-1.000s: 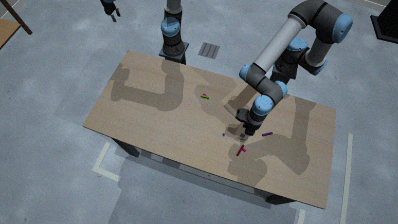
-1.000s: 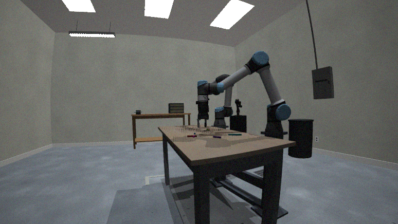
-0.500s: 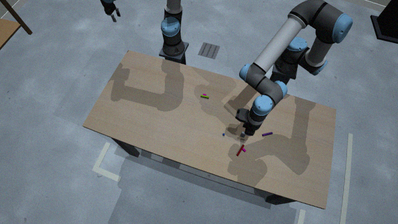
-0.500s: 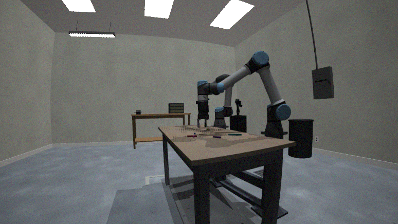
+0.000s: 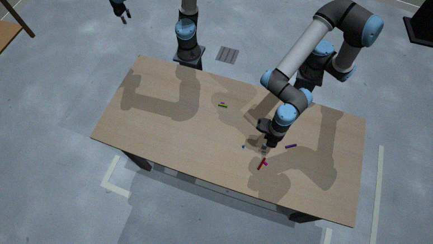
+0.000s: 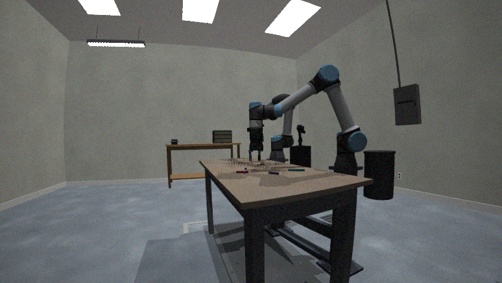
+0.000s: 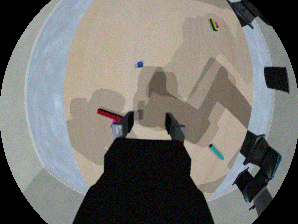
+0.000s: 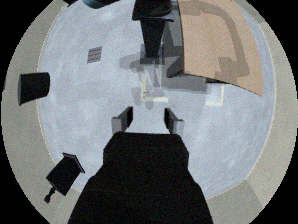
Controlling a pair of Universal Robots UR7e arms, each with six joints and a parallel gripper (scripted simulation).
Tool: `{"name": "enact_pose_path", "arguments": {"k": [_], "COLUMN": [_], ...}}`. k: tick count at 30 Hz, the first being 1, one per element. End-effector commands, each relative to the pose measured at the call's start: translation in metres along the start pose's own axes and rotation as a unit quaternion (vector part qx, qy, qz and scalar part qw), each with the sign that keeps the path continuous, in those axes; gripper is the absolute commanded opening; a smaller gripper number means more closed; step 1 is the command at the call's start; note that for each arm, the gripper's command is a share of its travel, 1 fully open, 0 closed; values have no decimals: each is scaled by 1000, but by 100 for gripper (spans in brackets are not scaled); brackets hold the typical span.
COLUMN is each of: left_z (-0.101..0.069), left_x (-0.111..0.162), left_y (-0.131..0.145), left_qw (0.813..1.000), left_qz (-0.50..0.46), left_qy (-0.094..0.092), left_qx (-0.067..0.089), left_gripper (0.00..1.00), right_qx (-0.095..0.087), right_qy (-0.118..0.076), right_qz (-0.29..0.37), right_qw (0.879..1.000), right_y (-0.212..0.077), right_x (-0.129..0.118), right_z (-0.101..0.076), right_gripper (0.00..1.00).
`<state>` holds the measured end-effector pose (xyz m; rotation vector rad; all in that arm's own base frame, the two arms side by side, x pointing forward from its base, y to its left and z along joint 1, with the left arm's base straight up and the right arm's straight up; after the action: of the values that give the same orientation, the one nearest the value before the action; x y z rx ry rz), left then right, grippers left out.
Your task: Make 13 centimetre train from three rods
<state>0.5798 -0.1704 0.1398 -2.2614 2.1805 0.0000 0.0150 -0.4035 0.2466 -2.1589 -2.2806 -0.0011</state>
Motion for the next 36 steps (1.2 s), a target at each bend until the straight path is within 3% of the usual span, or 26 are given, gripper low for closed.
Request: {"name": "enact_pose_path", "arguments": {"k": [1, 23, 36], "left_z": [-1, -1, -1], "left_x": [0, 0, -2], "left_y": [0, 0, 2], "left_qw": [1000, 1000, 997], "left_qz": [0, 7, 73], "left_qy": [0, 0, 0], "left_qx": [1, 1, 1], "left_gripper": [100, 100, 100], "right_qx": [0, 0, 0], "right_qy": [-1, -1, -1], "right_qz": [0, 0, 0], "right_qw": [1000, 1000, 1000], "right_y": [0, 0, 0], "right_x": [0, 0, 0], "right_z": [0, 0, 0], "right_gripper": [100, 100, 100]}}
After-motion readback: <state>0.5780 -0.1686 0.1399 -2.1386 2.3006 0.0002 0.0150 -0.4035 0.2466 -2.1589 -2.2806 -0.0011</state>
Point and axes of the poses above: on each arm, the point where the finger pads meet when closed, its own z axis out along the fingers, its own y axis across the jaws, x = y × z, the point moved 6 cm from there along -z, back along the fingers, and after that the axes turned 1 degree about -z, right-handed, at the moved point
